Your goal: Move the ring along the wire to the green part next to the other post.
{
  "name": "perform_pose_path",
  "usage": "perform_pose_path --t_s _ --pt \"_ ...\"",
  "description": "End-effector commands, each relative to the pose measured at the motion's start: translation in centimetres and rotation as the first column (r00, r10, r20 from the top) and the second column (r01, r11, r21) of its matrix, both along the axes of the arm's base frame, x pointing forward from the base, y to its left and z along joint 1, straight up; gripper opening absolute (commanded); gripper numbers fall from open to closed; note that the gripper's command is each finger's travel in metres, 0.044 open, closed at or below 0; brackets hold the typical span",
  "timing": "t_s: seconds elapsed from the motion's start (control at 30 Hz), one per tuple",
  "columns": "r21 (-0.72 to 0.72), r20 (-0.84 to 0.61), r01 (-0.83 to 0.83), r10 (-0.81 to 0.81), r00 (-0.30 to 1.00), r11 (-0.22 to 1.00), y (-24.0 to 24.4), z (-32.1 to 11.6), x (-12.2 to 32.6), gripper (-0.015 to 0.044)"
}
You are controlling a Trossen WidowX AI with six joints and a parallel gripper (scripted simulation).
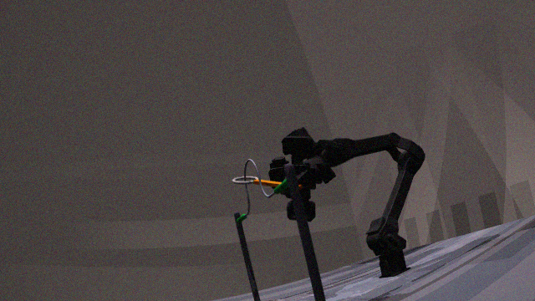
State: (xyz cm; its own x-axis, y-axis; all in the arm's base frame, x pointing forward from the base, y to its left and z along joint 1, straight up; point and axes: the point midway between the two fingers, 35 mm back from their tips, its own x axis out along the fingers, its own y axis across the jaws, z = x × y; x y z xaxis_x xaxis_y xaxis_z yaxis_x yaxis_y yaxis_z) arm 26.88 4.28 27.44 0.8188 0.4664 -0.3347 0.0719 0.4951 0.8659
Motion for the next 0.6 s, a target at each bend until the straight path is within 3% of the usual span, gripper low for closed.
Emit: perform_pose_path --t_s 0.0,0.57 --pt "-0.084 -0.01 0.002 -0.003 1.0 0.996 -0.3 -0.4 0.1 -0.015" --pt "-0.398 -0.048 0.008 -0.03 0.998 0.917 -1.5 -1.8 0.0 -0.015"
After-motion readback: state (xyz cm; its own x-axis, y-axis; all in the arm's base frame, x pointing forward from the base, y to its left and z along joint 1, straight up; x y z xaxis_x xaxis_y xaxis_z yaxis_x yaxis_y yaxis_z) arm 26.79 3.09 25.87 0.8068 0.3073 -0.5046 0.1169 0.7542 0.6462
